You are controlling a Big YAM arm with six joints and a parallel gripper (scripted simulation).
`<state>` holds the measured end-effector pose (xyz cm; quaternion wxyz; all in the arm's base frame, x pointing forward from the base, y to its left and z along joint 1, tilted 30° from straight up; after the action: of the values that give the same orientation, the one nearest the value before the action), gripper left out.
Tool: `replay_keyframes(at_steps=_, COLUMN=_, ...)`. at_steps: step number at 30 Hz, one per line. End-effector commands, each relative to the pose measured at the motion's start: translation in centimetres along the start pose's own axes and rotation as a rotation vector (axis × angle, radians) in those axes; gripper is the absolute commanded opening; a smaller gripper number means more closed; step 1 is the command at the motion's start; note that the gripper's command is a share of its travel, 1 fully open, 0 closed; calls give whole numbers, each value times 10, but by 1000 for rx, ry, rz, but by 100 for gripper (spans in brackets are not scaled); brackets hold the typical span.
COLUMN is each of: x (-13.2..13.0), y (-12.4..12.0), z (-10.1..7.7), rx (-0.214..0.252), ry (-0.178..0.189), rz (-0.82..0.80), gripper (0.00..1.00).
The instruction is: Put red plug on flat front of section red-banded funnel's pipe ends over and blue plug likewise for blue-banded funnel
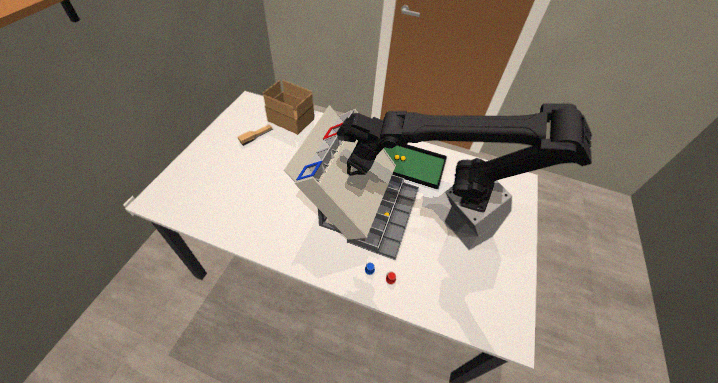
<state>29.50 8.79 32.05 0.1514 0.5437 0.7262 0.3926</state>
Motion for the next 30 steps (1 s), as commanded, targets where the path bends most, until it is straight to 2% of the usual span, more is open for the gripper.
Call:
replay_keyframes(at_steps=1, x=6, y=-2, z=-6, rx=-7, ry=6, rz=0, gripper=59)
replay_keyframes(at_steps=7, x=7, y=-5, z=-8, rx=-7, ry=6, rz=1, gripper=59)
replay_keyframes(at_steps=22, x=-70, y=-117, z=23, rx=277, ry=74, rz=0, gripper=59)
replay_keyframes(at_steps=24, x=-70, y=-117, z=23, rx=277, ry=74, rz=0, gripper=59)
replay_keyframes(at_steps=30, x=-84, y=-140, z=29, rx=333, ry=89, rz=-2, gripper=59)
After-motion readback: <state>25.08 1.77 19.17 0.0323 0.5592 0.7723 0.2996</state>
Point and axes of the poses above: the point where the finger pads meet when closed, its own z axis out along the fingers, its own x axis across the jaws, y = z × x, the point moved 6 cm from there along -z, back along the fingers, and after that the axes turned 14 degrees about -z, right-handed, at the moved point
